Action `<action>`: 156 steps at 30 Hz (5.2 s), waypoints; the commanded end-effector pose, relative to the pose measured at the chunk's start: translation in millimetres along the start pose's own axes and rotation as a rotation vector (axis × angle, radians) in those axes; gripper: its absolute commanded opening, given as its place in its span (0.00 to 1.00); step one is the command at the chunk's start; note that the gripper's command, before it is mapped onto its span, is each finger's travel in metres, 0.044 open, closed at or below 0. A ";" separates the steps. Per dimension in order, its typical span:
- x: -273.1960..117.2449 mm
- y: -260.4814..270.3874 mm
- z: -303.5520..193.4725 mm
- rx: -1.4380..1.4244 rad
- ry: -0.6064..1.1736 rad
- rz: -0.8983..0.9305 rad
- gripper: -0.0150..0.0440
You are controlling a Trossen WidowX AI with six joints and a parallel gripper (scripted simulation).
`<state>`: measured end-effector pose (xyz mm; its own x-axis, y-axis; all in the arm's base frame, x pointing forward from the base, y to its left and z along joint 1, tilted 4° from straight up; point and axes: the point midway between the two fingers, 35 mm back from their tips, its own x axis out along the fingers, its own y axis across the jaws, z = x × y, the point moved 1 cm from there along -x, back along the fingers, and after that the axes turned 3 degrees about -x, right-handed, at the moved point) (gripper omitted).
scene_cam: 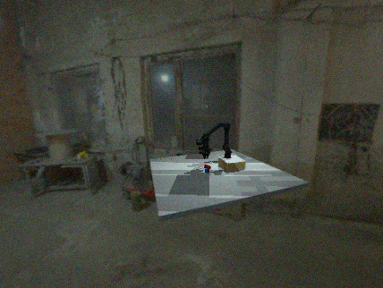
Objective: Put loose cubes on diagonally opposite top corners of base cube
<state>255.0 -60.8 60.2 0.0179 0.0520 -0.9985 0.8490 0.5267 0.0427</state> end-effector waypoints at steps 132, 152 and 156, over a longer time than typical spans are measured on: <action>-1.7 -17.1 9.3 0.170 0.001 0.006 0.43; -5.4 13.1 -2.3 -0.075 0.002 -0.005 0.43; -4.9 22.3 -5.6 -0.147 0.002 -0.006 0.43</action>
<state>265.1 -50.7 66.2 0.0140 0.0549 -0.9984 0.8037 0.5934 0.0438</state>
